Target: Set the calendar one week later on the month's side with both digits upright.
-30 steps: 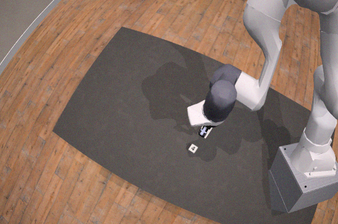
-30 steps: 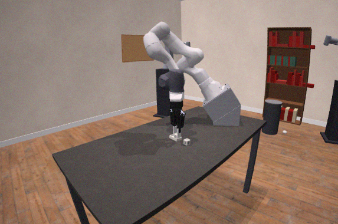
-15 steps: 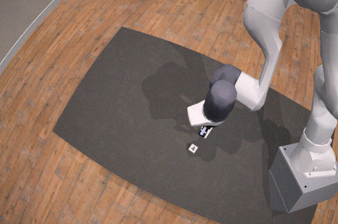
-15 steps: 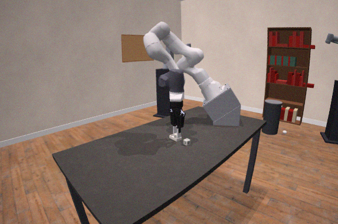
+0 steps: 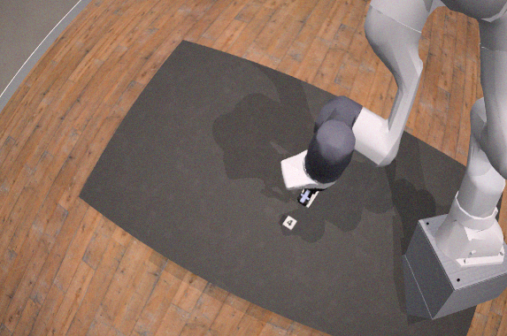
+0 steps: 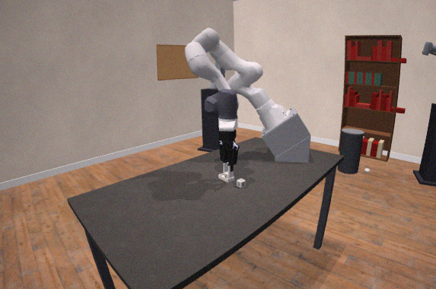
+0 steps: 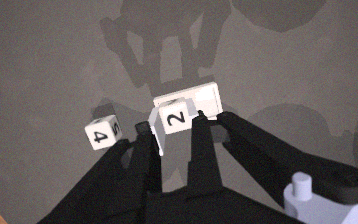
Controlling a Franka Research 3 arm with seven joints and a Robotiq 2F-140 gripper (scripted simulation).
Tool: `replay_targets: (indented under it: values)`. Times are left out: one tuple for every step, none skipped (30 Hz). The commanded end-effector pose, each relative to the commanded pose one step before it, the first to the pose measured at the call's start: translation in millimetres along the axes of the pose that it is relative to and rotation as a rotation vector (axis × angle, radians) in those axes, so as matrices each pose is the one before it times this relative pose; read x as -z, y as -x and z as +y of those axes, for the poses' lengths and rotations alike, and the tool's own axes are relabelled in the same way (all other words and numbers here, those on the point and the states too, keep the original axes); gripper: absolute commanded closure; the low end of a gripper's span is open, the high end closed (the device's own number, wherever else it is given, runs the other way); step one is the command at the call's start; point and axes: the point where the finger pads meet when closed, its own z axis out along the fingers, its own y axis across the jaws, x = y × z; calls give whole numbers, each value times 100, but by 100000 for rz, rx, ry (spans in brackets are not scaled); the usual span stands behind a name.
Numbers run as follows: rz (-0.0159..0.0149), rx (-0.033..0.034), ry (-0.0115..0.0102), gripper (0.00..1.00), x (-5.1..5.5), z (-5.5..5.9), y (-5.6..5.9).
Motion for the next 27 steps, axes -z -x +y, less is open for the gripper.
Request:
replay_targets:
  values:
    - [-4,-245,-79,84,-113,17,9]
    - [0,0,0,84,0,0,0]
    - [0,0,0,84,7,0,0]
    - [0,0,0,84,44,0,0]
    - [0,-1,0,84,108,0,-1]
    - [0,0,0,84,191,0,0]
    - [0,0,0,84,0,0,0]
    - [0,0,0,84,0,0,0]
    - [0,0,0,84,285,0,0]
    - [-1,1,0,84,383,0,1]
    - [0,0,0,84,479,0,0]
    - [0,0,0,84,567,0,-1]
    - [1,-1,0,84,643,0,-1]
    - [0,0,0,84,704,0,1]
    - [0,0,0,84,747,0,0]
    - [0,0,0,84,770,0,1]
    - [1,0,1,84,774,0,-1]
    - [-1,1,-1,84,755,0,1]
    - [1,-1,1,84,719,0,-1]
    - [0,0,0,84,661,0,0]
    - [-1,0,0,84,587,0,1]
    - [0,0,0,84,500,0,0]
    - [1,0,1,84,403,0,-1]
    - [0,0,0,84,0,0,0]
    - [0,0,0,84,0,0,0]
    - [0,0,0,84,301,0,0]
    - [0,0,0,84,203,0,0]
